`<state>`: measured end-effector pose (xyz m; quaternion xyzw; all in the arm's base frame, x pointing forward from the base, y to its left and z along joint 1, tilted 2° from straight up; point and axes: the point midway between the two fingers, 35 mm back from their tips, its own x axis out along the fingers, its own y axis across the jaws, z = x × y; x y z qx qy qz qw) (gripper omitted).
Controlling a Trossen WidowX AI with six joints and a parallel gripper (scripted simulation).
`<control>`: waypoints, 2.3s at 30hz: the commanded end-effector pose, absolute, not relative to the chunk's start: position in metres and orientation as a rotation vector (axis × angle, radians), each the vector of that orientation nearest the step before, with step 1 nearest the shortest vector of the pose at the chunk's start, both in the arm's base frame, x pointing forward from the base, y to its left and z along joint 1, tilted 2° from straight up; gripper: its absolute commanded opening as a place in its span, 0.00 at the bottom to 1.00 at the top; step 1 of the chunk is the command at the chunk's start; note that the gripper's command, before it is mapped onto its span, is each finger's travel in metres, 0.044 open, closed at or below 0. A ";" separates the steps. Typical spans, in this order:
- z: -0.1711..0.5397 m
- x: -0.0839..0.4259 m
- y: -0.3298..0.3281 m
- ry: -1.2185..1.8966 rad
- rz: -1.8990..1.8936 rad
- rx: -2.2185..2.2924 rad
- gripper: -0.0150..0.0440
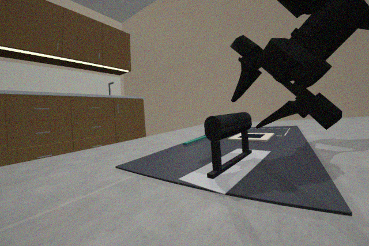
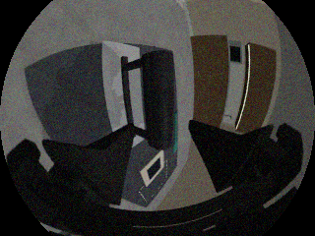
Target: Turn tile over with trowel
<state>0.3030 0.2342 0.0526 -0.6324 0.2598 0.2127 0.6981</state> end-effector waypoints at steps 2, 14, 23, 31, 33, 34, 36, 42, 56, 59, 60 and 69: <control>0.048 0.309 0.233 0.582 0.473 -1.420 0.76; 0.036 0.324 0.233 0.584 0.473 -1.419 0.76; 0.027 0.335 0.232 0.585 0.473 -1.419 0.76; 0.018 0.345 0.231 0.585 0.473 -1.419 0.76; 0.016 0.347 0.230 0.585 0.473 -1.419 0.76; 0.016 0.348 0.230 0.585 0.473 -1.419 0.76; 0.016 0.348 0.230 0.585 0.473 -1.419 0.72; 0.016 0.348 0.230 0.585 0.473 -1.419 0.48; 0.016 0.348 0.230 0.585 0.473 -1.419 0.33; 0.016 0.348 0.230 0.585 0.473 -1.419 0.29; 0.016 0.348 0.230 0.585 0.473 -1.419 0.28; 0.052 0.349 0.229 0.586 0.470 -1.419 0.25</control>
